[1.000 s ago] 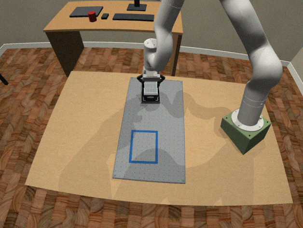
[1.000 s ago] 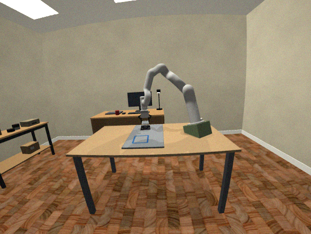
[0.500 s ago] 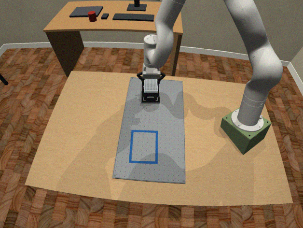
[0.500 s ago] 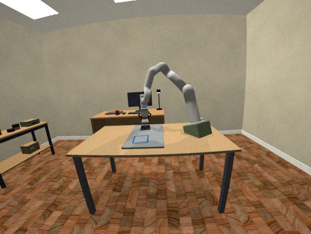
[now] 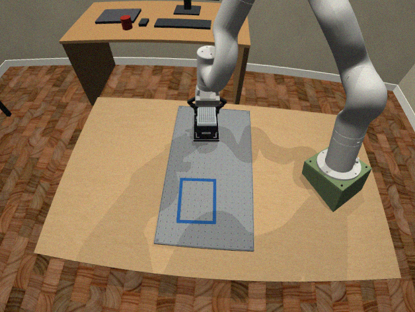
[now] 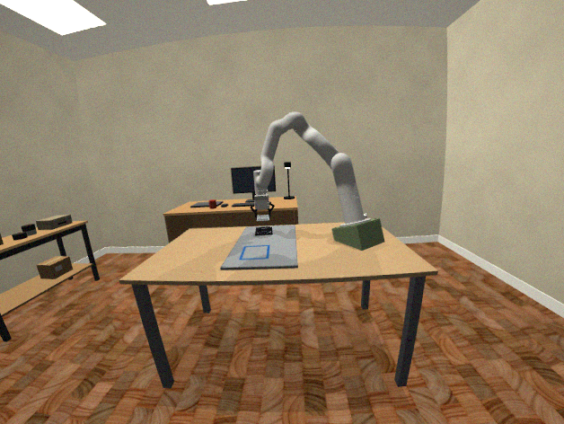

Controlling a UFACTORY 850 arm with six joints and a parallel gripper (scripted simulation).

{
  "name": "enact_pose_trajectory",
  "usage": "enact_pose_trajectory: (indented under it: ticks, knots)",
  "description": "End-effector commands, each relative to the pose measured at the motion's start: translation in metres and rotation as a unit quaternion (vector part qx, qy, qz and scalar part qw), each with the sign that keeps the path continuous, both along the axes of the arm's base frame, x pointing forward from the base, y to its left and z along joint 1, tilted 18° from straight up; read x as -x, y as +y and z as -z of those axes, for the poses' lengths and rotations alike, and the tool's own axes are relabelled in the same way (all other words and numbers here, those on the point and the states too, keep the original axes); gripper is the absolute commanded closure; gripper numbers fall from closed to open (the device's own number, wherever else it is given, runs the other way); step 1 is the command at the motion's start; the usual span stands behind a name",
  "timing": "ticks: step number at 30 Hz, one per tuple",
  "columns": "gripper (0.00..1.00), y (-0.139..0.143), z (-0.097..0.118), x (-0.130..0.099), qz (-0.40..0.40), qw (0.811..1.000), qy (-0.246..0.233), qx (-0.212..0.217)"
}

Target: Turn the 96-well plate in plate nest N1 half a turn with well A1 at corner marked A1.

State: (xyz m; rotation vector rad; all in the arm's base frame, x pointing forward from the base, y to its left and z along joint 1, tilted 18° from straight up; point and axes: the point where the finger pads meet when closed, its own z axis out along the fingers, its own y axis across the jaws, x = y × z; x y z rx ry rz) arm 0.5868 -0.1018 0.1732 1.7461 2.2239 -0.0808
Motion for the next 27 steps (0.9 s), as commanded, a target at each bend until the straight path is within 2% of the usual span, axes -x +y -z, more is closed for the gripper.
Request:
enact_pose_trajectory:
  ticks: [1,27]
  knots:
    - [1.0,0.003,0.0,0.0,0.016,1.0,-0.005,-0.003]
    - [1.0,0.08,0.023,0.007,0.022,1.0,-0.006,-0.005]
